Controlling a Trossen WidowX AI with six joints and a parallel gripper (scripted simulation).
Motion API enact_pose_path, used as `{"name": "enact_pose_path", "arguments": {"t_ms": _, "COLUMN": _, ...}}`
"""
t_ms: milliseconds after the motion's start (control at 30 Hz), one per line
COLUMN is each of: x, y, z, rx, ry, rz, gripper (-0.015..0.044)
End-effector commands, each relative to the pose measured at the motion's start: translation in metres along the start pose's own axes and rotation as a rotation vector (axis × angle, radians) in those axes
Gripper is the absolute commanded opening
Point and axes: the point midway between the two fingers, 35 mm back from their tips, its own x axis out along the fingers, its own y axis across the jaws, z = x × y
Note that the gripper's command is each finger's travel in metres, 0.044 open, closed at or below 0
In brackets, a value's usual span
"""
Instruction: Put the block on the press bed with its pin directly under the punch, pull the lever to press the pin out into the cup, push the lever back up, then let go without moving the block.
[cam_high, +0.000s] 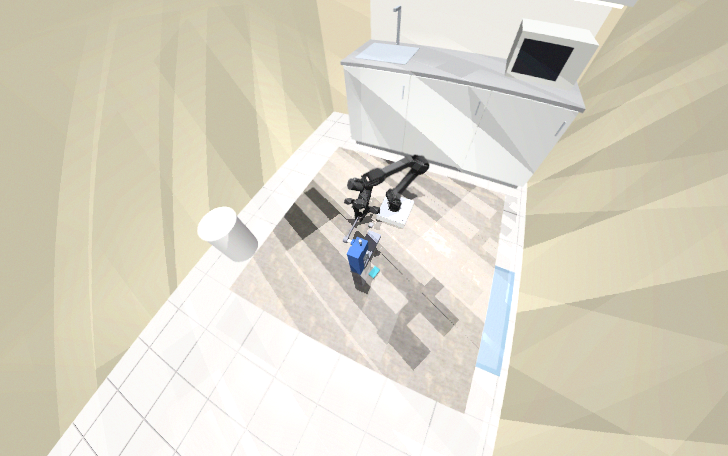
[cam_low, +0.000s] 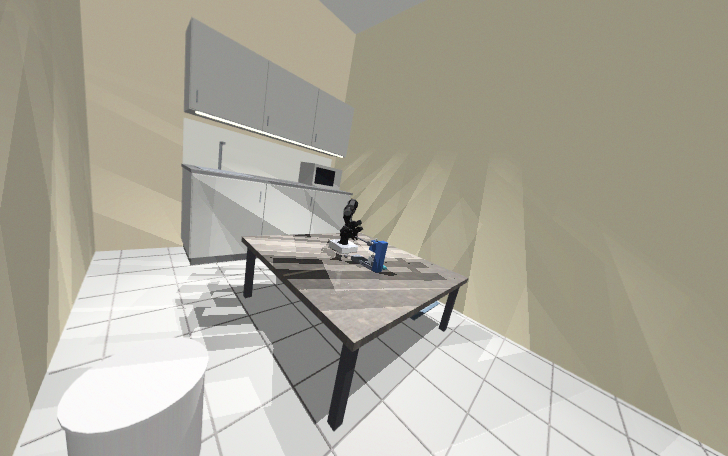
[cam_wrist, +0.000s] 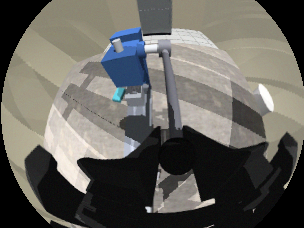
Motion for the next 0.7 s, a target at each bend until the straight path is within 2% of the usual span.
{"name": "enact_pose_path", "arguments": {"t_ms": 0, "x": -0.0035, "y": -0.0005, "z": 0.0054, "rx": 0.002, "ry": -0.01, "rz": -0.002, "gripper": 0.0}}
{"name": "enact_pose_path", "arguments": {"t_ms": 667, "x": -0.0098, "y": -0.0004, "z": 0.013, "rx": 0.002, "ry": -0.011, "rz": -0.002, "gripper": 0.0}}
